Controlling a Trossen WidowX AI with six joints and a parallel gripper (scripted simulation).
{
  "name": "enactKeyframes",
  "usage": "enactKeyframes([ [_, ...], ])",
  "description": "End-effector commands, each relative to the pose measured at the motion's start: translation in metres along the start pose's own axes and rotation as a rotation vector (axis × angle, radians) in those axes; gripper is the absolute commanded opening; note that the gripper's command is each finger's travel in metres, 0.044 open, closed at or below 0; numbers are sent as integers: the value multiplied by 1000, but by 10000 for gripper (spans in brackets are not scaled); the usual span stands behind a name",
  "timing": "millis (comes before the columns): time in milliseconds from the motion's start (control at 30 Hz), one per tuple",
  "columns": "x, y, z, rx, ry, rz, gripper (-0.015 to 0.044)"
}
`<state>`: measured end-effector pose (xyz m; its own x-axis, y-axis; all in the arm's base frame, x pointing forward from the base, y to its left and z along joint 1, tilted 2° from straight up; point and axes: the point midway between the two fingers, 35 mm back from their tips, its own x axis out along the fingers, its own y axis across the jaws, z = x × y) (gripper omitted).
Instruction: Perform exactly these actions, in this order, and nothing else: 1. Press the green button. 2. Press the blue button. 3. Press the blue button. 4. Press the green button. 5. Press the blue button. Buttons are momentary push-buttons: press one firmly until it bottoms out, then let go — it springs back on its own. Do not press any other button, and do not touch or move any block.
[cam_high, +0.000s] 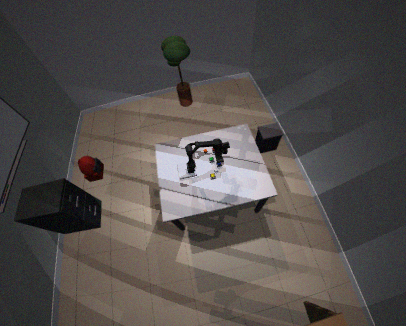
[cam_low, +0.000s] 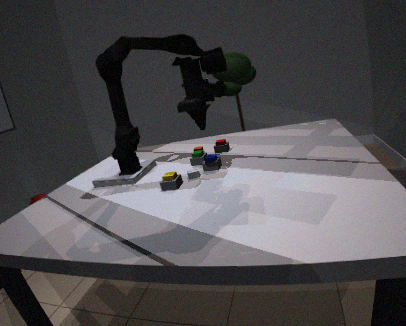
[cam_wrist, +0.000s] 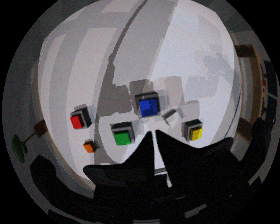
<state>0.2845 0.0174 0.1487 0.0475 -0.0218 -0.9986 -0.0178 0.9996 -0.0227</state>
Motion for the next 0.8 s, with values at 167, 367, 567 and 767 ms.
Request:
enactKeyframes([
  [167, 57, -4, 5, -9, -8, 3, 20],
  [367, 60, -4, 5, -9, -8, 3, 20],
  [567, 70, -4, 5, -9, -8, 3, 20],
  [767, 79, -4, 6, -9, -8, 3, 20],
])
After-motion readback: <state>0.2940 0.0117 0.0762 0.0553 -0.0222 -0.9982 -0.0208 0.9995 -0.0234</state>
